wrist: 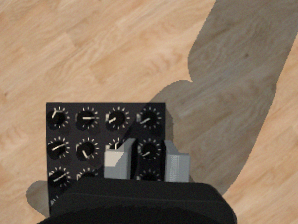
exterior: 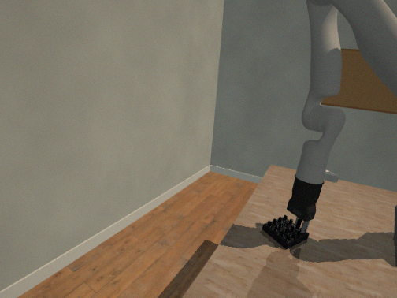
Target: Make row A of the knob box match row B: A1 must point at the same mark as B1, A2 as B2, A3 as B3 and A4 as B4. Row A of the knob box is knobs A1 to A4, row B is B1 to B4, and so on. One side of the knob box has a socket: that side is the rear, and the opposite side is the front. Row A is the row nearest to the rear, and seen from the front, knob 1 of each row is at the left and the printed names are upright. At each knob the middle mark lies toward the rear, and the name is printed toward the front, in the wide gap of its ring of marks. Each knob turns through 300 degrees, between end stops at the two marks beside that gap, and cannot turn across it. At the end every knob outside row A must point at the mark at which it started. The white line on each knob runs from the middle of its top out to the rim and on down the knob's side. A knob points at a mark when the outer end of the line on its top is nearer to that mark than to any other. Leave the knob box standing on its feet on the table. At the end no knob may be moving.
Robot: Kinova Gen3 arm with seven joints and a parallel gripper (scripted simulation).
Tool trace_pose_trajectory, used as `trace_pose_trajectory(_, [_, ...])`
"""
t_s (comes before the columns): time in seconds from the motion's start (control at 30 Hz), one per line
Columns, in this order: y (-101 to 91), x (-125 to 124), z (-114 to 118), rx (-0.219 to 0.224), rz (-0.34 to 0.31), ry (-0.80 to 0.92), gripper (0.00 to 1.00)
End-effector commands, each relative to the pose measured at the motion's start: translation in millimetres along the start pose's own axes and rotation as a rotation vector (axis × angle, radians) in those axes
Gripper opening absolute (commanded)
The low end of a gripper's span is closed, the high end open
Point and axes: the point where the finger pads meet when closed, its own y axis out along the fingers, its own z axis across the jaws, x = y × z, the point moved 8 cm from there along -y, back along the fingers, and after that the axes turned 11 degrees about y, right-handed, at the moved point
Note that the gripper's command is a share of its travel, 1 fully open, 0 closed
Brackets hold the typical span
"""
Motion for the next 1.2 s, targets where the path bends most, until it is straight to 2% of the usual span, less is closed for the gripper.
trace_pose_trajectory(0.0, [-0.3,0.2,-0.2,-0.001,-0.001,0.0,0.46])
trace_pose_trajectory(1.17, [4.6,0.2,-0.2,-0.001,-0.001,0.0,0.46])
